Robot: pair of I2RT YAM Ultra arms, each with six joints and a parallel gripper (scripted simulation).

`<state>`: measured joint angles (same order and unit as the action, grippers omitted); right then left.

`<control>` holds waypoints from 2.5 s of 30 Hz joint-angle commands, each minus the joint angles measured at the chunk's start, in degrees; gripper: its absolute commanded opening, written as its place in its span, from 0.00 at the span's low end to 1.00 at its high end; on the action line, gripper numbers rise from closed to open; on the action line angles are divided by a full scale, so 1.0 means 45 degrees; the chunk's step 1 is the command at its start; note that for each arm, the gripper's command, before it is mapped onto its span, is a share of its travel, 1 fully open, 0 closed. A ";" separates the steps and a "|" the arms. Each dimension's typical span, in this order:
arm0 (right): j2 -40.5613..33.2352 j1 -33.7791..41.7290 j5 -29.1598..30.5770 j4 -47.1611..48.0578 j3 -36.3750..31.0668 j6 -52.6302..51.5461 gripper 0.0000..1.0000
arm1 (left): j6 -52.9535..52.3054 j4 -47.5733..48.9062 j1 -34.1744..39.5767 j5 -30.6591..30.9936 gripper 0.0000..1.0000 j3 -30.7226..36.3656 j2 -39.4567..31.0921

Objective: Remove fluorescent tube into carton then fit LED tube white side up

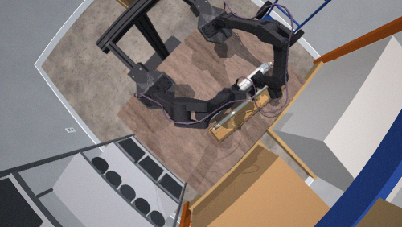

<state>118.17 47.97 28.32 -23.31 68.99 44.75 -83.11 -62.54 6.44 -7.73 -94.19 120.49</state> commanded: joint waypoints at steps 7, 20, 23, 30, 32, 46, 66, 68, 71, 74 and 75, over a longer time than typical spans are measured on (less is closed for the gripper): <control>-0.0034 0.0082 -0.0185 0.0689 -0.0077 -0.0058 0.11 | -0.0155 0.0127 0.0050 0.0273 0.11 -0.0098 0.0048; -0.0216 0.0144 -0.0220 0.0833 0.0046 0.0053 0.11 | -0.0181 0.0104 0.0068 0.0267 0.11 0.0278 0.0315; -0.0287 0.0180 -0.0224 0.0857 -0.0111 0.0029 0.11 | -0.0189 0.0200 0.0104 0.0267 0.11 -0.0176 0.0312; 0.0210 -0.0019 -0.0224 0.0981 -0.0154 0.0221 0.11 | -0.0207 0.0491 -0.0031 0.0262 0.11 -0.0221 0.0430; 0.0084 -0.0014 -0.0223 0.0941 -0.0149 0.0087 0.11 | -0.0199 0.0146 -0.0034 0.0265 0.11 -0.0216 0.0435; 0.0187 -0.0122 -0.0239 0.1047 0.0054 0.0241 0.11 | -0.0204 0.0414 -0.0059 0.0260 0.11 -0.0097 0.0422; 0.0076 -0.0031 -0.0263 0.1169 -0.0075 0.0193 0.11 | -0.0211 0.0280 -0.0042 0.0268 0.11 0.0181 0.0310; 0.0306 -0.0141 -0.0268 0.1233 -0.0113 0.0302 0.11 | -0.0216 0.0579 -0.0062 0.0269 0.11 0.0077 0.0381; 0.0275 -0.0001 -0.0279 0.1281 -0.0279 0.0291 0.11 | -0.0220 0.0498 -0.0146 0.0268 0.11 -0.0006 0.0567; 0.0453 -0.0170 -0.0282 0.1345 0.0233 0.0282 0.11 | -0.0229 0.0749 -0.0017 0.0260 0.11 -0.0012 0.0541; 0.0428 -0.0181 -0.0281 0.1350 0.0234 0.0332 0.11 | -0.0231 0.0634 0.0069 0.0258 0.11 0.0013 0.0659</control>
<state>120.46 47.03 27.94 -19.33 68.20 45.87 -83.42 -60.16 6.00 -7.79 -93.97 122.54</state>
